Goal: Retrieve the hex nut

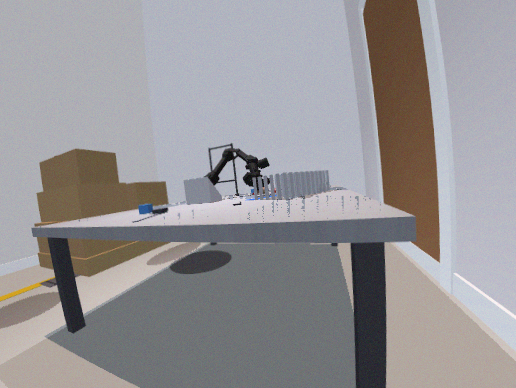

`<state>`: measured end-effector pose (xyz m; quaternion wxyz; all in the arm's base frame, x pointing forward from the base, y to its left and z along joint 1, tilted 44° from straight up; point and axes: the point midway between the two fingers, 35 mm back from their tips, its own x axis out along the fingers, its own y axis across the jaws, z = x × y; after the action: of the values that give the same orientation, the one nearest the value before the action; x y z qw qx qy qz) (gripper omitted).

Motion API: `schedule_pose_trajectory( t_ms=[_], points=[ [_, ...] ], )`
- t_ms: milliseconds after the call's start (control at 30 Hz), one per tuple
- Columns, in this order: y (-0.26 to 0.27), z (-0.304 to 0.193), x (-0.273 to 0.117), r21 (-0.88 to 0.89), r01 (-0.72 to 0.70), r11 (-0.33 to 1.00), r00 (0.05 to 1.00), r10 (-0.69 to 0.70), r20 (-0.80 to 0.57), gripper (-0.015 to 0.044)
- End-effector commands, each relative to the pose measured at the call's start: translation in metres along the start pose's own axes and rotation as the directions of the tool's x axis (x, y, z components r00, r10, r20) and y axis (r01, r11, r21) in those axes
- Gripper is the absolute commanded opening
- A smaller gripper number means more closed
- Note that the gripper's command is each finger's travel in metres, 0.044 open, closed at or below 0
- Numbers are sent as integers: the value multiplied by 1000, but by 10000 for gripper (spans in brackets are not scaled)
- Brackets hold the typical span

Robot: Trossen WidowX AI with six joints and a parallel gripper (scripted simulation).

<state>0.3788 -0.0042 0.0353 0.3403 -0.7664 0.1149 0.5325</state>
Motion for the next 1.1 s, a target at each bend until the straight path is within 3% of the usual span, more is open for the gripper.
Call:
schedule_pose_trajectory(
  t_ms=[0,1067],
  points=[
    [-2,-8,0,-2,7,1000,1000,-7,-14,0],
    [-2,-24,10,-3,8,1000,1000,-8,-16,0]
  ],
)
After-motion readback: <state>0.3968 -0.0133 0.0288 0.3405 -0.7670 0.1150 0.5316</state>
